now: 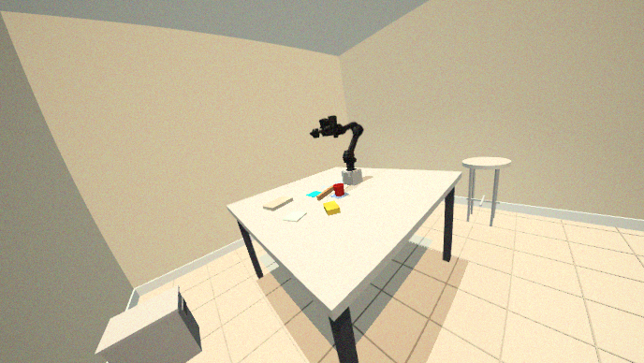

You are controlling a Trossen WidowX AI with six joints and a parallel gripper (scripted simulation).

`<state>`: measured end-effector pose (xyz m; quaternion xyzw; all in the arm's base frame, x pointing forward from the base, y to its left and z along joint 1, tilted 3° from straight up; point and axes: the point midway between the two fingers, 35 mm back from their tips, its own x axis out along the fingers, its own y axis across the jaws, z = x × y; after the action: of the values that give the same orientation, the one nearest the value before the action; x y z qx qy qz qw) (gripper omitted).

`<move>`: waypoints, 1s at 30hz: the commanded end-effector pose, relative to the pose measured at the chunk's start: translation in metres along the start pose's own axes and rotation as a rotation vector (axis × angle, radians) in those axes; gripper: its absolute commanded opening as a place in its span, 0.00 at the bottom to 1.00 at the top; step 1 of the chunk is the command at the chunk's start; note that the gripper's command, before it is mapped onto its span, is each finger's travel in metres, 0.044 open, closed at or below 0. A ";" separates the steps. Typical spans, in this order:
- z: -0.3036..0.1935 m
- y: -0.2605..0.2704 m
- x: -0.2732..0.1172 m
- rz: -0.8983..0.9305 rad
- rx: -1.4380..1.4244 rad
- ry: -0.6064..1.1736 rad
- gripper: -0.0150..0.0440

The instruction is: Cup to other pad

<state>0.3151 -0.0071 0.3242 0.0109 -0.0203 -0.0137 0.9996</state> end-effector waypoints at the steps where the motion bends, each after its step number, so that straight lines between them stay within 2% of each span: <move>1: -0.004 0.001 0.002 0.002 0.014 0.016 0.89; 3: -0.034 0.007 0.012 0.012 0.122 0.149 0.80; 5: -0.080 0.016 0.021 -0.002 0.283 0.354 0.71; 10: -0.168 0.033 0.014 -0.134 0.564 0.752 0.50; 16: -0.245 0.048 -0.023 -0.430 0.783 1.139 0.50; 21: -0.288 0.053 -0.069 -0.795 0.882 1.385 0.50; 24: -0.295 0.054 -0.082 -0.908 0.892 1.433 0.50; 30: -0.295 0.054 -0.082 -0.908 0.892 1.433 0.50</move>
<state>0.2522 0.0534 0.0294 0.3982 0.5938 -0.3519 0.6041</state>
